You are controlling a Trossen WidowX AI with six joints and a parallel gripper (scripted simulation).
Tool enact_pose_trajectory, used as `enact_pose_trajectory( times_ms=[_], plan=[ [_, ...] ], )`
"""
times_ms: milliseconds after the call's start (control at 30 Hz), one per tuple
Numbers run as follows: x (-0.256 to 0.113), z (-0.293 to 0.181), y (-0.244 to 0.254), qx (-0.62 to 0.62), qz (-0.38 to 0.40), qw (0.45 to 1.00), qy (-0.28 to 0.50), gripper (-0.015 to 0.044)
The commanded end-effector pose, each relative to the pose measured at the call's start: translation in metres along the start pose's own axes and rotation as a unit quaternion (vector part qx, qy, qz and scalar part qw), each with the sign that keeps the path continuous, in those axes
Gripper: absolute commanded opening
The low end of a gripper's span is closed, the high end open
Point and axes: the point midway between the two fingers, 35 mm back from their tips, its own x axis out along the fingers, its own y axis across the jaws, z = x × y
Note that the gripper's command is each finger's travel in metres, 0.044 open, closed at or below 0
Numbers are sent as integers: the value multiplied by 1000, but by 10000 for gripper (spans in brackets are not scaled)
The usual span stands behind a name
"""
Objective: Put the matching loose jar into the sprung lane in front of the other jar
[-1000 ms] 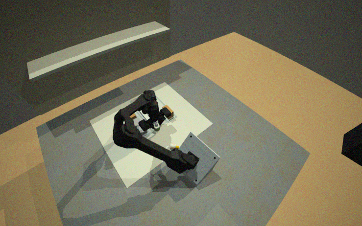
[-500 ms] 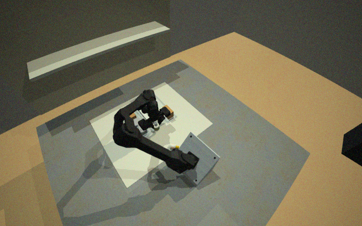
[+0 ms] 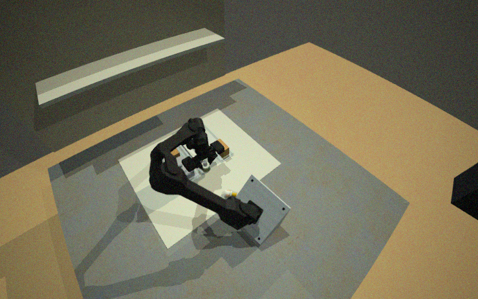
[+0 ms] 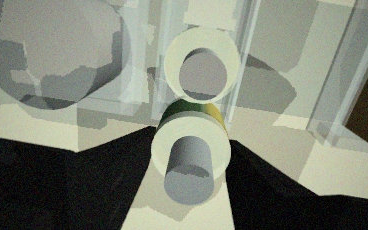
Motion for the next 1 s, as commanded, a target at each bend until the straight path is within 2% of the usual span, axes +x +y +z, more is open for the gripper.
enact_pose_trajectory(
  times_ms=[0, 967],
  plan=[
    [-3, 9, 1, -5, 0, 1000, -11, 0],
    [-6, 19, 2, -5, 0, 1000, -11, 0]
  ],
)
